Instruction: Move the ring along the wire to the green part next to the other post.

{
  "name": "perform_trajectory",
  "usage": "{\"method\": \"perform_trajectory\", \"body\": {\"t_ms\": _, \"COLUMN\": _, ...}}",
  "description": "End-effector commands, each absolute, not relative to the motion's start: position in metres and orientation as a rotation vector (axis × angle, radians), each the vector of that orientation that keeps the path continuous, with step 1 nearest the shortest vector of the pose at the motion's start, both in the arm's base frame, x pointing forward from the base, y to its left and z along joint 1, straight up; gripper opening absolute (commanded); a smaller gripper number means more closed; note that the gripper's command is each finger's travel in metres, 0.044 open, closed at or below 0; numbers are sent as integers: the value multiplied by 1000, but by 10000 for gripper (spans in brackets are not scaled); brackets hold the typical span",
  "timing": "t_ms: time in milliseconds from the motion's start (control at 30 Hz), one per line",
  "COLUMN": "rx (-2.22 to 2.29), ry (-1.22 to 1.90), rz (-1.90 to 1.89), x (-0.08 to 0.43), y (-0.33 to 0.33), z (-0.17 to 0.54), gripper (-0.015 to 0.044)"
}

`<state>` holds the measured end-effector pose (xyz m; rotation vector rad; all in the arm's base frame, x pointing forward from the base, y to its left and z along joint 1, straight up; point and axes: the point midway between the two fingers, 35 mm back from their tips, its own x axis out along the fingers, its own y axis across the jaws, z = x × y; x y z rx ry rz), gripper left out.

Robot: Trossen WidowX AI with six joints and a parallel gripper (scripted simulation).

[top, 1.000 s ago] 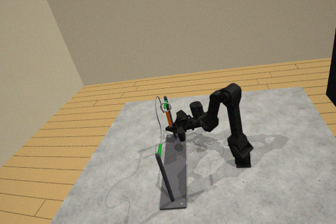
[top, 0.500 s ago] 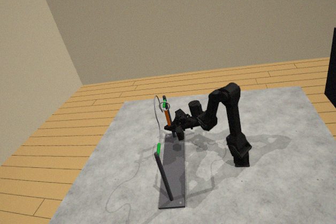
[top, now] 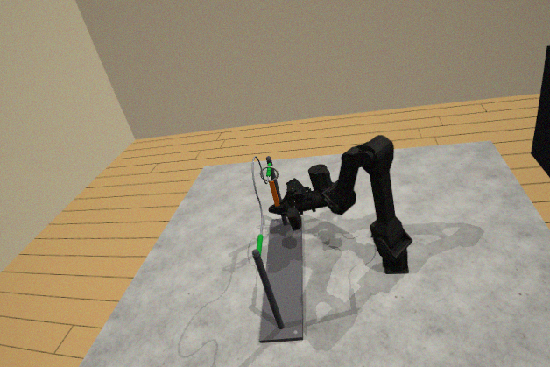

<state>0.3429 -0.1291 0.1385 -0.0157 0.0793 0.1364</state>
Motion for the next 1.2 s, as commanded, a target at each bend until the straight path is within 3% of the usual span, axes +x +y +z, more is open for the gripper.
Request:
{"method": "perform_trajectory", "body": {"t_ms": 0, "rx": -25, "ry": 72, "rz": 134, "x": 343, "y": -127, "z": 142, "gripper": -150}}
{"method": "perform_trajectory", "body": {"t_ms": 1167, "rx": 49, "ry": 85, "rz": 142, "x": 338, "y": -83, "z": 142, "gripper": -150}}
